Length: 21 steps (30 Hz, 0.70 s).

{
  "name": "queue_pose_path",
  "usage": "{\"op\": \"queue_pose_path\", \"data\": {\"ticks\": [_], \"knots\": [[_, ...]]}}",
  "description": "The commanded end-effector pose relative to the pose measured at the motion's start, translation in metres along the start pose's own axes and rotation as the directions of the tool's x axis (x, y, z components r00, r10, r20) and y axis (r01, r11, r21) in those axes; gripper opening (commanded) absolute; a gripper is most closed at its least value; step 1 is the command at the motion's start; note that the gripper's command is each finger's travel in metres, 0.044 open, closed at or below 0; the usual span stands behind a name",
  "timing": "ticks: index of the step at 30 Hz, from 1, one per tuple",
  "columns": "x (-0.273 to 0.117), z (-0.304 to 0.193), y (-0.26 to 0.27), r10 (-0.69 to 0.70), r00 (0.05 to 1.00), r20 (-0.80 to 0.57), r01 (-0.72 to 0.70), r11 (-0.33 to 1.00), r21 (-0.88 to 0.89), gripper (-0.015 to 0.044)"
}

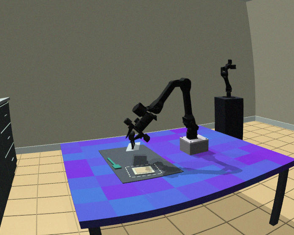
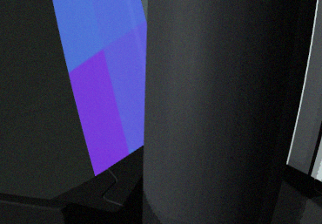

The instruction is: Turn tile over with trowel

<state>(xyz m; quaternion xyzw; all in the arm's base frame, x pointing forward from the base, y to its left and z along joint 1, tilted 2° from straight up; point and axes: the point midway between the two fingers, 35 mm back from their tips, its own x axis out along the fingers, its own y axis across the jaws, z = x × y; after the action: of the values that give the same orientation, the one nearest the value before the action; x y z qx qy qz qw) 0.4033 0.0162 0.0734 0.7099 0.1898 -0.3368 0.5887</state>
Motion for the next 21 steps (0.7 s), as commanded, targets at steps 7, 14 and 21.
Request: {"op": "queue_pose_path", "data": {"ticks": [7, 14, 21], "knots": [[0.023, 0.035, 0.015, -0.044, 0.979, 0.2, 0.0, 0.976, 0.218, 0.0], [0.039, 0.064, 0.02, -0.09, 0.935, 0.344, -0.042, 0.933, 0.359, 0.0], [0.051, 0.092, 0.024, -0.133, 0.869, 0.477, -0.123, 0.876, 0.467, 0.0]]}}
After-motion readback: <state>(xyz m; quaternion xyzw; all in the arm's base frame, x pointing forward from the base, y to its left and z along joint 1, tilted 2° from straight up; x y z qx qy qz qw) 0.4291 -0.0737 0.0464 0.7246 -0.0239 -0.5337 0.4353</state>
